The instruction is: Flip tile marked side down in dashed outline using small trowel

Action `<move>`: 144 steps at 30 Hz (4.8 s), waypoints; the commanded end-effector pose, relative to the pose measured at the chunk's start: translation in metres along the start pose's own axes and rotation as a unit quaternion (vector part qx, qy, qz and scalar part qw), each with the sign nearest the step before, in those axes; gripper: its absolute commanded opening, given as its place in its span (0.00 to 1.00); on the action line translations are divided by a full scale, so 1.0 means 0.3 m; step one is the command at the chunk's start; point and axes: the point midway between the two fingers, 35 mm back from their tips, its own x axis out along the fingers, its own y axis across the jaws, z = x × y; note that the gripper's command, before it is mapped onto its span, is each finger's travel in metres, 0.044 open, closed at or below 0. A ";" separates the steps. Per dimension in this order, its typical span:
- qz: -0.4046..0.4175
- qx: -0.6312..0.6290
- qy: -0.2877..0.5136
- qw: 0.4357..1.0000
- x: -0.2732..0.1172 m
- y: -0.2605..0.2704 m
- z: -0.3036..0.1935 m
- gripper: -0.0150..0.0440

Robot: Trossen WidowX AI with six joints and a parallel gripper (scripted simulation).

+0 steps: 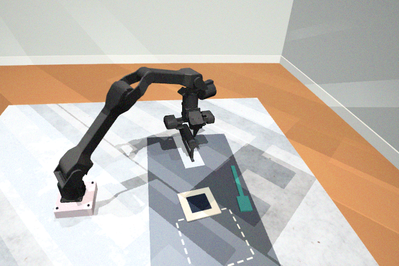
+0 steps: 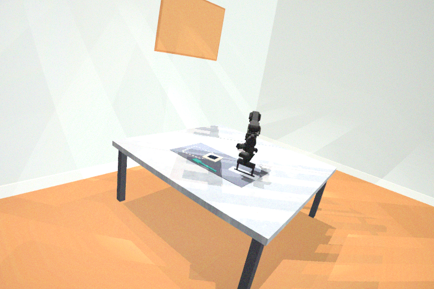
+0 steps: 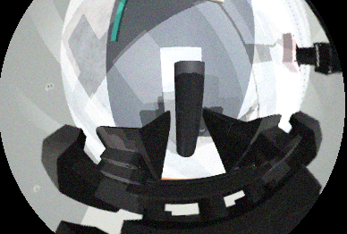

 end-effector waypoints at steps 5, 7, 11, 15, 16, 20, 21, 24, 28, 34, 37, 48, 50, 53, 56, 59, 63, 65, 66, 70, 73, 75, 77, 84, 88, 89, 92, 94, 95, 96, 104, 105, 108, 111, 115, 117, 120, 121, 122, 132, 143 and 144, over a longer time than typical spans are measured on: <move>0.000 -0.003 0.000 1.000 0.000 0.000 0.000 0.71; 0.000 -0.003 0.000 1.000 0.000 0.000 0.000 0.71; 0.000 -0.003 0.000 1.000 0.000 0.000 0.000 0.71; 0.000 -0.003 0.000 1.000 0.000 0.000 0.000 0.71; 0.000 -0.003 0.000 1.000 0.000 0.000 0.000 0.71; 0.000 -0.003 0.000 1.000 -0.024 -0.001 0.000 0.71; 0.000 -0.003 0.000 1.000 -0.055 -0.002 0.000 0.71; 0.000 -0.004 0.000 1.000 -0.143 -0.011 0.004 0.71; 0.000 -0.004 0.000 1.000 -0.149 -0.012 0.004 0.71; 0.006 -0.002 0.003 1.000 -0.187 -0.008 0.004 0.76; 0.010 -0.014 0.003 1.000 -0.185 -0.005 0.002 0.76; 0.041 -0.120 -0.001 0.992 -0.174 0.011 -0.008 0.76; 0.049 -0.148 -0.003 0.988 -0.171 0.015 -0.010 0.76; 0.061 -0.191 -0.007 0.980 -0.167 0.020 -0.013 0.76; 0.074 -0.236 -0.013 0.969 -0.162 0.025 -0.016 0.76; 0.087 -0.284 -0.020 0.955 -0.157 0.030 -0.019 0.76; 0.104 -0.346 -0.032 0.932 -0.151 0.035 -0.023 0.76; 0.112 -0.375 -0.038 0.919 -0.148 0.038 -0.024 0.76; 0.115 -0.389 -0.042 0.913 -0.147 0.039 -0.024 0.76; 0.129 -0.445 -0.058 0.884 -0.142 0.043 -0.023 0.76; 0.139 -0.485 -0.071 0.861 -0.139 0.045 -0.022 0.76; 0.145 -0.510 -0.080 0.844 -0.137 0.046 -0.021 0.76; 0.150 -0.535 -0.089 0.827 -0.135 0.047 -0.019 0.76; 0.164 -0.616 -0.125 0.761 -0.130 0.049 -0.010 0.76; 0.170 -0.663 -0.141 0.716 -0.119 0.033 -0.028 0.76; 0.171 -0.674 -0.146 0.704 -0.117 0.029 -0.032 0.76; 0.174 -0.706 -0.159 0.668 -0.109 0.017 -0.043 0.76; 0.175 -0.726 -0.169 0.643 -0.104 0.008 -0.050 0.76; 0.175 -0.736 -0.175 0.630 -0.104 0.006 -0.049 0.76; 0.175 -0.746 -0.181 0.617 -0.104 0.003 -0.048 0.76; 0.166 -0.812 -0.230 0.510 -0.095 -0.017 -0.037 0.76; 0.163 -0.818 -0.235 0.499 -0.092 -0.025 -0.036 0.76; 0.157 -0.830 -0.246 0.475 -0.086 -0.037 -0.033 0.76; 0.149 -0.845 -0.261 0.443 -0.078 -0.050 -0.028 0.76; 0.139 -0.863 -0.281 0.396 -0.071 -0.060 -0.021 0.76; 0.132 -0.873 -0.294 0.366 -0.066 -0.065 -0.016 0.76; 0.121 -0.886 -0.312 0.322 -0.060 -0.073 -0.009 0.76; 0.117 -0.889 -0.318 0.307 -0.058 -0.076 -0.006 0.76; 0.112 -0.893 -0.324 0.292 -0.057 -0.079 -0.004 0.76; 0.060 -0.912 -0.378 0.144 -0.040 -0.114 0.026 0.76; -0.003 -0.908 -0.420 0.007 -0.028 -0.156 0.059 0.76; -0.003 -0.908 -0.420 0.007 -0.028 -0.156 0.059 0.76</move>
